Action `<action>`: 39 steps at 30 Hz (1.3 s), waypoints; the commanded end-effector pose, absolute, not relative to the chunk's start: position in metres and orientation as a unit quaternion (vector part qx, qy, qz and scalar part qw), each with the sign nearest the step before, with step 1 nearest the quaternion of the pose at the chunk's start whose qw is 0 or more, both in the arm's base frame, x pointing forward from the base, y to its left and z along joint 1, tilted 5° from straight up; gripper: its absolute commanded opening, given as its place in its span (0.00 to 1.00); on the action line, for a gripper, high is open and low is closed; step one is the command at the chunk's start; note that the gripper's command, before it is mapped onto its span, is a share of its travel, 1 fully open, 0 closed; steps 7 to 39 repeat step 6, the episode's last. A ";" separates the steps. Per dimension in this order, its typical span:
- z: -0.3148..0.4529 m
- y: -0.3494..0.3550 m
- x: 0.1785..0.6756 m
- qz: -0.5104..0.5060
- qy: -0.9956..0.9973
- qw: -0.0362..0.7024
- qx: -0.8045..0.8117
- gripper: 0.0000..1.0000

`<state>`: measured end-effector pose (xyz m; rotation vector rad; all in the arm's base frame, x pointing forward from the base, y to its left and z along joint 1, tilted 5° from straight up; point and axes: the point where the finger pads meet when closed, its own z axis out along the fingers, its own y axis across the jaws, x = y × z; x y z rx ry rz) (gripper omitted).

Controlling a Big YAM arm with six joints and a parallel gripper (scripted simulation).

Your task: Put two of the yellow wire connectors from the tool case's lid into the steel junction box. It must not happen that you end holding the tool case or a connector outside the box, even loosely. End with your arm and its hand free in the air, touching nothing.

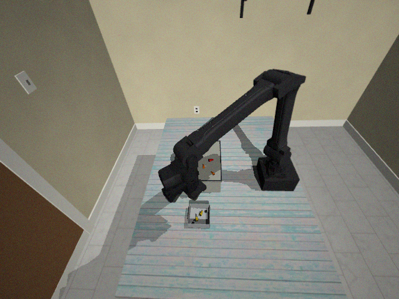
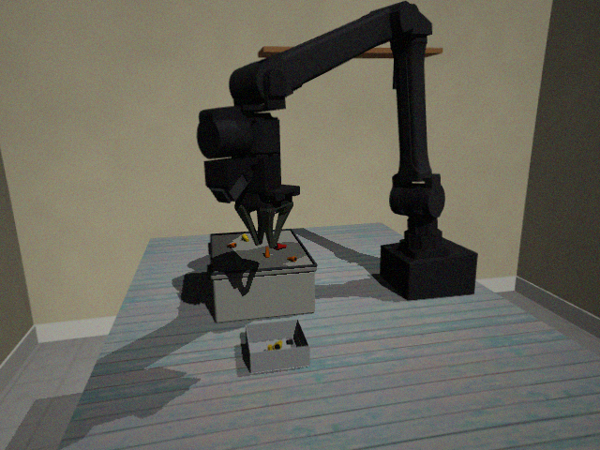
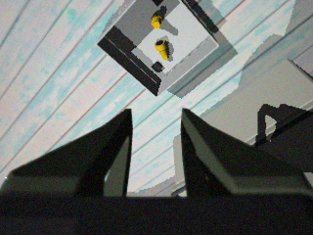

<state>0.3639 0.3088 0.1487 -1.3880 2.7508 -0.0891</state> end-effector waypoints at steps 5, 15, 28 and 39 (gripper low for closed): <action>0.177 0.321 0.373 -0.022 0.891 0.058 -0.449 0.28; 0.177 0.321 0.373 -0.022 0.891 0.058 -0.449 0.28; 0.177 0.321 0.373 -0.022 0.891 0.058 -0.449 0.28; 0.177 0.321 0.373 -0.022 0.891 0.058 -0.449 0.28</action>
